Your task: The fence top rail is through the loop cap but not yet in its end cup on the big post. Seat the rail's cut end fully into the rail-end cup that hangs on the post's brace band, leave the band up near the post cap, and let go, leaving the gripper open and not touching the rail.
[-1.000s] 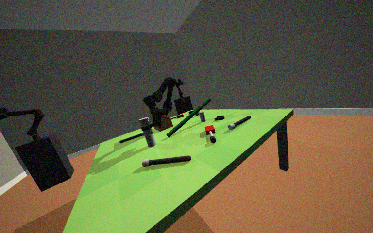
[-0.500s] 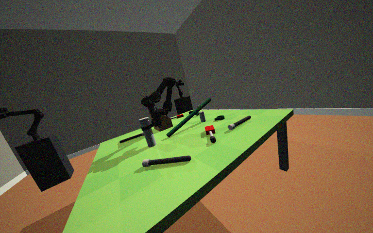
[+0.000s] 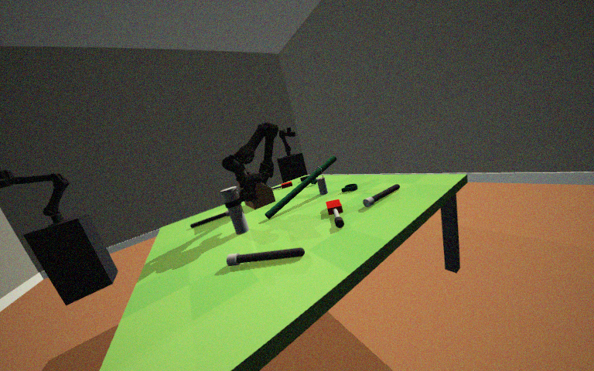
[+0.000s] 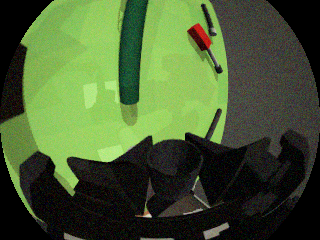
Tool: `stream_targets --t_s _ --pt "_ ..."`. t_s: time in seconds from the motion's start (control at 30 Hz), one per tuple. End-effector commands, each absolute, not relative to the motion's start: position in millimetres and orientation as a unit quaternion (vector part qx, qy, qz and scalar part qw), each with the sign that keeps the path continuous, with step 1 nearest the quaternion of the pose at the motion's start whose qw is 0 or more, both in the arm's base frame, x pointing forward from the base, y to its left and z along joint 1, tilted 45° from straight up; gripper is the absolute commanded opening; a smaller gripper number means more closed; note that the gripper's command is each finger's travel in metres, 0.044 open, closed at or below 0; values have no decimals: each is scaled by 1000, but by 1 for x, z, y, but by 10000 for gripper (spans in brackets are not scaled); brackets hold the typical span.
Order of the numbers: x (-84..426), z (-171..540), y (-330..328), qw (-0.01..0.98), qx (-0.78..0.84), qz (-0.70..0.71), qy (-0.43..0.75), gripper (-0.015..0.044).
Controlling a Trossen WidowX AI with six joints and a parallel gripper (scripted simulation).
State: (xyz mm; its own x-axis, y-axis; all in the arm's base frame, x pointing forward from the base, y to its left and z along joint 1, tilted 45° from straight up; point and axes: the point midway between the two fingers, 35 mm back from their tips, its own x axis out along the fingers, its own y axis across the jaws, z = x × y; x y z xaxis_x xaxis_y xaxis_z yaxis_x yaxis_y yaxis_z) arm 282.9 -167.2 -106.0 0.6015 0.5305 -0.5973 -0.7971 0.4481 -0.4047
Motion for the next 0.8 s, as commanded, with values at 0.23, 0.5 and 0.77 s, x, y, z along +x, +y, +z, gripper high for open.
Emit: stream_targets --t_s 0.23,0.5,0.77 --pt "285 -107 -168 831 -332 396 206 0" --pt "285 -106 -168 831 -334 397 202 0" --pt "285 -106 -168 831 -334 397 202 158"
